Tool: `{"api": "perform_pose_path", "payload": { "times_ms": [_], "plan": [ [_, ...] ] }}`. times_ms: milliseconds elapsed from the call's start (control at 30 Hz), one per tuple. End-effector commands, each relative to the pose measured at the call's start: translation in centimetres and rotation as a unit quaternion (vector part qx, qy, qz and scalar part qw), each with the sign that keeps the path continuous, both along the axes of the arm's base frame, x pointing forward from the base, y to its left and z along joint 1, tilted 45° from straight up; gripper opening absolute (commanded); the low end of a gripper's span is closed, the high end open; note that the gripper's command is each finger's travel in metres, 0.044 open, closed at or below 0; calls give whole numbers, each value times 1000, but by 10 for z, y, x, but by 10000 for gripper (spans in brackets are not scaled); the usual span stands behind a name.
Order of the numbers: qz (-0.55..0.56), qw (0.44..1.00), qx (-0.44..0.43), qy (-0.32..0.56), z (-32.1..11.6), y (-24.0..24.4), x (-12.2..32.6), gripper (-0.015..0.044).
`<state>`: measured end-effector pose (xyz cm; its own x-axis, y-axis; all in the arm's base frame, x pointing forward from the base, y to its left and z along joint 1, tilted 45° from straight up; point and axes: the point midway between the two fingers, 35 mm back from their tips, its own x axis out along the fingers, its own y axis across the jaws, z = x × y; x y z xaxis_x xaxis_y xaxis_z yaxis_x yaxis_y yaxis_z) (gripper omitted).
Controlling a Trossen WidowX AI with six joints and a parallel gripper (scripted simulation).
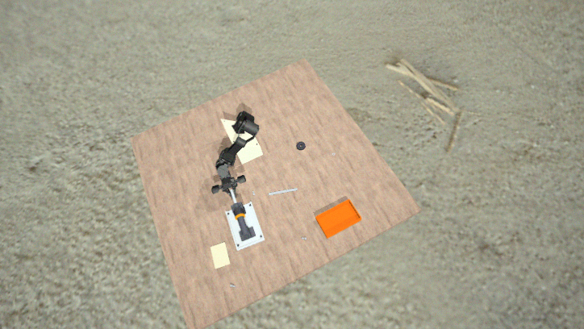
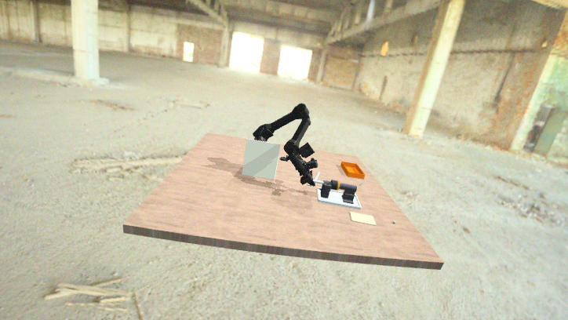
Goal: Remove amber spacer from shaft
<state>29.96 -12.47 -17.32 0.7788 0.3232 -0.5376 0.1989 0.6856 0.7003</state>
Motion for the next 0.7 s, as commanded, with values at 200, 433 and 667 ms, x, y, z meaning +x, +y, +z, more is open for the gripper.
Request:
{"api": "perform_pose_path", "payload": {
  "times_ms": [200, 433, 667],
  "plan": [
    [2, 1000, -1, -2, 0, 1, -1, 0],
    [2, 1000, -1, -2, 0, 1, -2, 0],
    [2, 1000, -1, -2, 0, 1, -2, 0]
  ]
}}
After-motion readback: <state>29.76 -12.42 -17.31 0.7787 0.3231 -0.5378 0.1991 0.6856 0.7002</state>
